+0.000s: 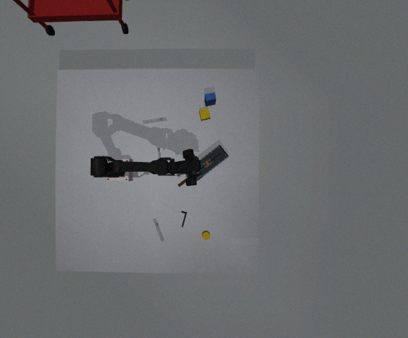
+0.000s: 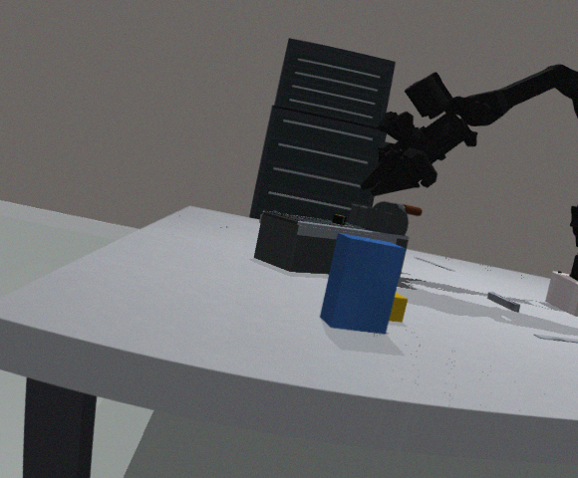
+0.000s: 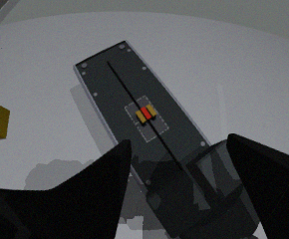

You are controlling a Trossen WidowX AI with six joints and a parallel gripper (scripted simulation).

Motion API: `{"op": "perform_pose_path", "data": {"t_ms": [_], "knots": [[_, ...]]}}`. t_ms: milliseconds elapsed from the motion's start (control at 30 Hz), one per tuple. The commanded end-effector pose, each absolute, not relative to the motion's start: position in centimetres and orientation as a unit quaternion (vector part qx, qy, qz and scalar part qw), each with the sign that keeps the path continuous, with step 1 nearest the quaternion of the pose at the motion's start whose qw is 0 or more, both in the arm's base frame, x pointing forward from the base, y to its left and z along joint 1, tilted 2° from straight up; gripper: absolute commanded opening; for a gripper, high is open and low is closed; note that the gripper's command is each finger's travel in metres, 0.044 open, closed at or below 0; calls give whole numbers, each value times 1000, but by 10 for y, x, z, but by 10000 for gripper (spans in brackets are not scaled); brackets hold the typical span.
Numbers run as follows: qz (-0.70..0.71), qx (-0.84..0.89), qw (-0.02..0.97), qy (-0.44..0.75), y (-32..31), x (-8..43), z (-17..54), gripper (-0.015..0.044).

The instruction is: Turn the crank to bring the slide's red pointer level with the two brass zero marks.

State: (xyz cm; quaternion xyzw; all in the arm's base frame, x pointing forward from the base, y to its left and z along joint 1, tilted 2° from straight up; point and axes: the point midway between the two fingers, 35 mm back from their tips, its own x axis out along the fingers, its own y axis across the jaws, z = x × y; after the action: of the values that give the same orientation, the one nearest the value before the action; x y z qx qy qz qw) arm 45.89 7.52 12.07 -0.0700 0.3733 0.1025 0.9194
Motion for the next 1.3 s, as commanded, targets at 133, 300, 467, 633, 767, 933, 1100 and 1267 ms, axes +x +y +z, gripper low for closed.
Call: {"op": "perform_pose_path", "data": {"t_ms": [133,300,467,633,767,933,1100,1267], "knots": [[102,-70,919,373,75,459,121,361],[102,-70,919,373,75,459,121,230],[102,-70,919,373,75,459,121,99],[102,-70,919,373,75,459,121,0],[102,-70,919,373,75,459,121,0],[102,-70,919,373,75,459,121,0],[102,-70,919,373,75,459,121,0],[102,-70,919,373,75,459,121,0]]}}
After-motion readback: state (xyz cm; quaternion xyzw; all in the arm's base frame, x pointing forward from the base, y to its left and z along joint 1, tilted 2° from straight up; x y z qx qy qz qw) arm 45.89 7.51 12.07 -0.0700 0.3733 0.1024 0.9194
